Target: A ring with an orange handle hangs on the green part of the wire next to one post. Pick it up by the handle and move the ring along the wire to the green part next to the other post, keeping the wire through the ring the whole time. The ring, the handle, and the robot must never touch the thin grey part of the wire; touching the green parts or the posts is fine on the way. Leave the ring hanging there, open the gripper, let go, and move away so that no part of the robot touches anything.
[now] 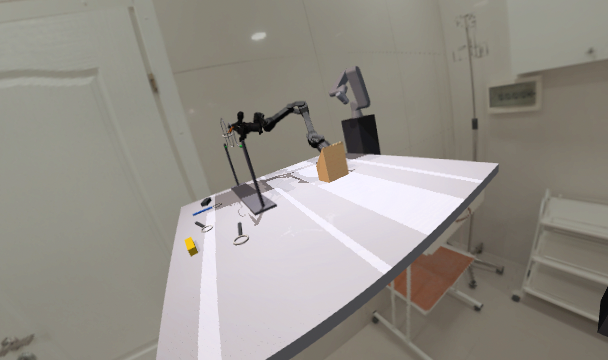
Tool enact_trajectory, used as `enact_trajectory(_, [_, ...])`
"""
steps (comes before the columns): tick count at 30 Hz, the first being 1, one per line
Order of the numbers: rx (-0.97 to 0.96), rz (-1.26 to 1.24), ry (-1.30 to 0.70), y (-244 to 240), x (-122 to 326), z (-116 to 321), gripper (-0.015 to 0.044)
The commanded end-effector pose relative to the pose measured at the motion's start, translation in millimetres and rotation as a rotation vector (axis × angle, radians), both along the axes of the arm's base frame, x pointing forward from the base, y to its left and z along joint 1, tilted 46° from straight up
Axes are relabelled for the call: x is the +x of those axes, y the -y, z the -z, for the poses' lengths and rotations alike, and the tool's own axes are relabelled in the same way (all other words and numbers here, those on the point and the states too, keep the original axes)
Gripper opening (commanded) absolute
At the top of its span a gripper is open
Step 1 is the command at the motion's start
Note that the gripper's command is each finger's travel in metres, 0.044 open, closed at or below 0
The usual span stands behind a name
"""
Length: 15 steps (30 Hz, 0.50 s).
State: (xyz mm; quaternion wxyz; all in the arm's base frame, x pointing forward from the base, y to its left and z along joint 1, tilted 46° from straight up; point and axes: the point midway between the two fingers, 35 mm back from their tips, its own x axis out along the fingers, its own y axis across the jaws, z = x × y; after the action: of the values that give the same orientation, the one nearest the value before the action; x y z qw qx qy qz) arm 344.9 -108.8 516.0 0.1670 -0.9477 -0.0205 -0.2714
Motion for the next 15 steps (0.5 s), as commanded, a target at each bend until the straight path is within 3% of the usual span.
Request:
enact_trajectory(1, [-0.034,-0.002,0.002,0.3,-0.3,0.0,-0.015])
enact_trajectory(15, [0.042,-0.004,0.003,21.5,0.1,6.3,-0.015])
